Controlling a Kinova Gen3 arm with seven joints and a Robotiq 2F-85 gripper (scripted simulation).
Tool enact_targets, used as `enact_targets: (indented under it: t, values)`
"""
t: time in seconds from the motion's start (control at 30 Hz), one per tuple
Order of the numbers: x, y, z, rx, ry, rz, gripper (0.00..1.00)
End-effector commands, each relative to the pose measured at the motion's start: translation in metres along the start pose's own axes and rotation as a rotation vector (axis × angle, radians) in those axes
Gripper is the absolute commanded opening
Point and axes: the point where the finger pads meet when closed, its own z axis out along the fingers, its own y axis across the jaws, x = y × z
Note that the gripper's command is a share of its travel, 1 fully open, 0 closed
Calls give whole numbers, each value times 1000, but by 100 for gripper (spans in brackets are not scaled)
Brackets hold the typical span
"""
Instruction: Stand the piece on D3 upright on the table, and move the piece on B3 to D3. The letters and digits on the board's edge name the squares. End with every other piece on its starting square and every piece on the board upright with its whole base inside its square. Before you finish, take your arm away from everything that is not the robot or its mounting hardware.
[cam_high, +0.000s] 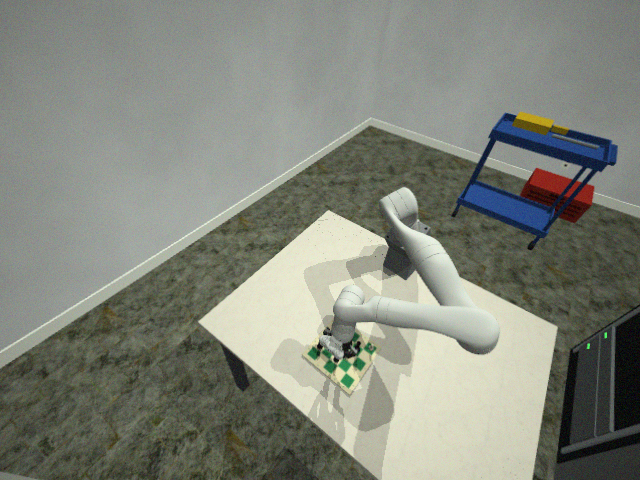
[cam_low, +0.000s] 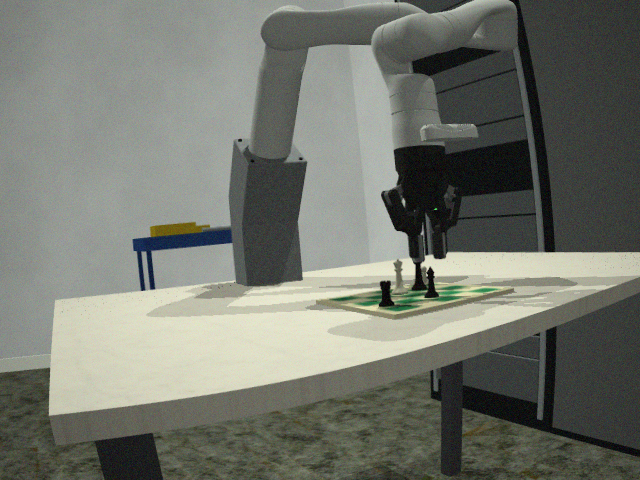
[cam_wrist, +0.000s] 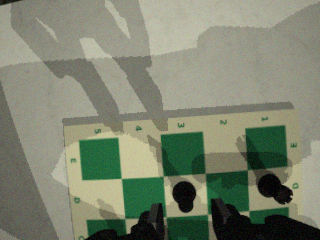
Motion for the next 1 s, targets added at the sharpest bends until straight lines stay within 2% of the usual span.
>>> enact_targets:
  t: [0.0, 0.5, 0.97]
  values:
    - [0, 0, 0, 0, 1, 0, 37]
    - [0, 0, 2, 0, 1, 0, 37]
    - [0, 0, 29, 0, 1, 0, 37]
